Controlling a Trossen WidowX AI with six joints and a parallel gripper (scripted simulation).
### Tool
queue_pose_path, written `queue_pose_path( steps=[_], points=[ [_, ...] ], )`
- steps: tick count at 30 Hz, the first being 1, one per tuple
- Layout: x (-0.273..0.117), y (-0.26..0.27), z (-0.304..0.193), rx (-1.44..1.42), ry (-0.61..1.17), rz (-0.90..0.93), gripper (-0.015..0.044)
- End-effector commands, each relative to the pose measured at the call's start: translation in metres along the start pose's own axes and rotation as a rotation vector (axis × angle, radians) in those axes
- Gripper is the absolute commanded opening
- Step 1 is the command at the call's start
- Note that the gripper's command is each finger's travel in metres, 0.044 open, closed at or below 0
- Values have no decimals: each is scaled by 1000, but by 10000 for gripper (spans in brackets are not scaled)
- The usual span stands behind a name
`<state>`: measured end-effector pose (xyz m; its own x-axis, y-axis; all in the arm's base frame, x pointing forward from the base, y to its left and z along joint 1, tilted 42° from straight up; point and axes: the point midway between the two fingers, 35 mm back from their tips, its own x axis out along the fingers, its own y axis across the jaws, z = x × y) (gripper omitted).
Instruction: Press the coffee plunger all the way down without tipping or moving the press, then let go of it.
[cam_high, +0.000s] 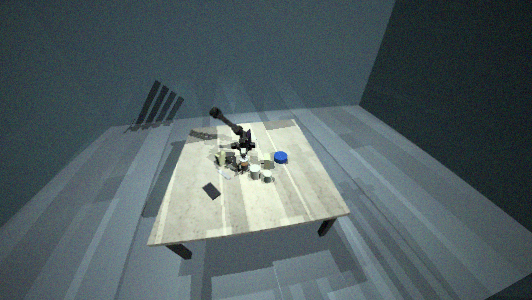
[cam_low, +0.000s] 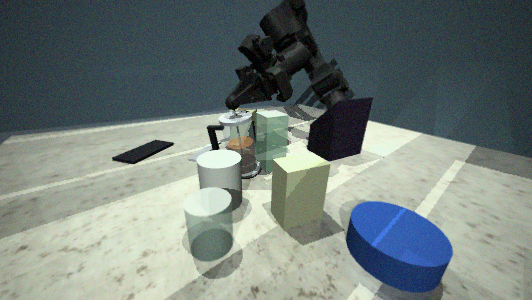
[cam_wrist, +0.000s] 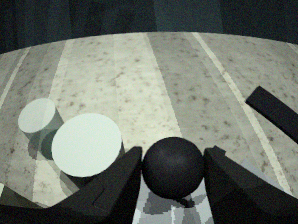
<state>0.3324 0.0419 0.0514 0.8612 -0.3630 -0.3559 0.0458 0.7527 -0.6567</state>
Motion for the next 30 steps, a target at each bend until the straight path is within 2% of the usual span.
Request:
queue_pose_path(
  steps=[1,13,25,30],
  points=[
    [2,0,-3,-12,14,-3,124],
    [0,0,0,-1,1,0,124],
    [0,0,0,-1,1,0,439],
    [-3,1,4,-1,4,1,440]
  ],
)
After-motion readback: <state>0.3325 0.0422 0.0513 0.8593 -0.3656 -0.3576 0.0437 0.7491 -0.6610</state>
